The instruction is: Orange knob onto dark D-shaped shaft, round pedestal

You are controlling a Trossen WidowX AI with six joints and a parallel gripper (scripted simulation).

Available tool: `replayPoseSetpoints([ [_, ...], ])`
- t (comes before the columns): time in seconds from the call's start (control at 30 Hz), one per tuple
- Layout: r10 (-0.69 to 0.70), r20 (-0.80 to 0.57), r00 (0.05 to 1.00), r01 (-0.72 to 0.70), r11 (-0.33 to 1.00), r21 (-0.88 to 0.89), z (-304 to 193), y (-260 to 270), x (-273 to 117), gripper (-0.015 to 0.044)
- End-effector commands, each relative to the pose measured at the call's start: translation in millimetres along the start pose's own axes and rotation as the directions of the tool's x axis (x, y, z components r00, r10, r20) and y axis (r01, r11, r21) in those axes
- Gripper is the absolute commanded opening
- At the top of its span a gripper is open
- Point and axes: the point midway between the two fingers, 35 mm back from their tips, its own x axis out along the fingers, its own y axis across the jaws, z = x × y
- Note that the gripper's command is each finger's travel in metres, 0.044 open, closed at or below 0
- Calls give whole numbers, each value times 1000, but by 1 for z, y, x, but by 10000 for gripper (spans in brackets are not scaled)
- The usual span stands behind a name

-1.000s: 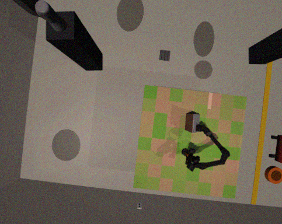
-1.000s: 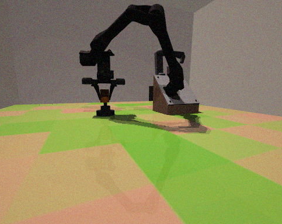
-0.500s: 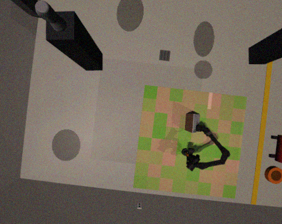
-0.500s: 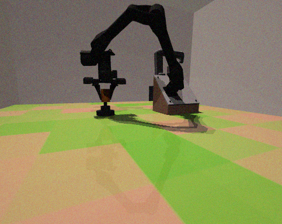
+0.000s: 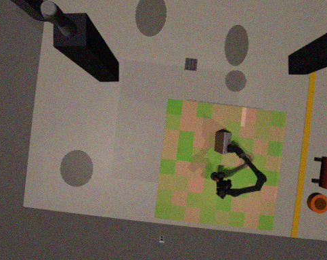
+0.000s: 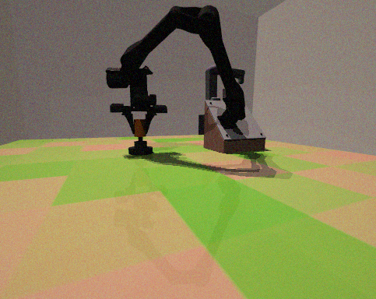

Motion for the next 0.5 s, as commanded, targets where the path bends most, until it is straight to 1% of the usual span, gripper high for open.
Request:
replayPoseSetpoints([
  [0.0, -4, 0, 1000, 4, 1000, 1, -2, 1, 0, 0],
  [0.37, -4, -1, 1000, 4, 1000, 1, -2, 4, -4, 0],
  [0.47, -4, -1, 1000, 4, 999, -54, -2, 4, -4, 0],
])
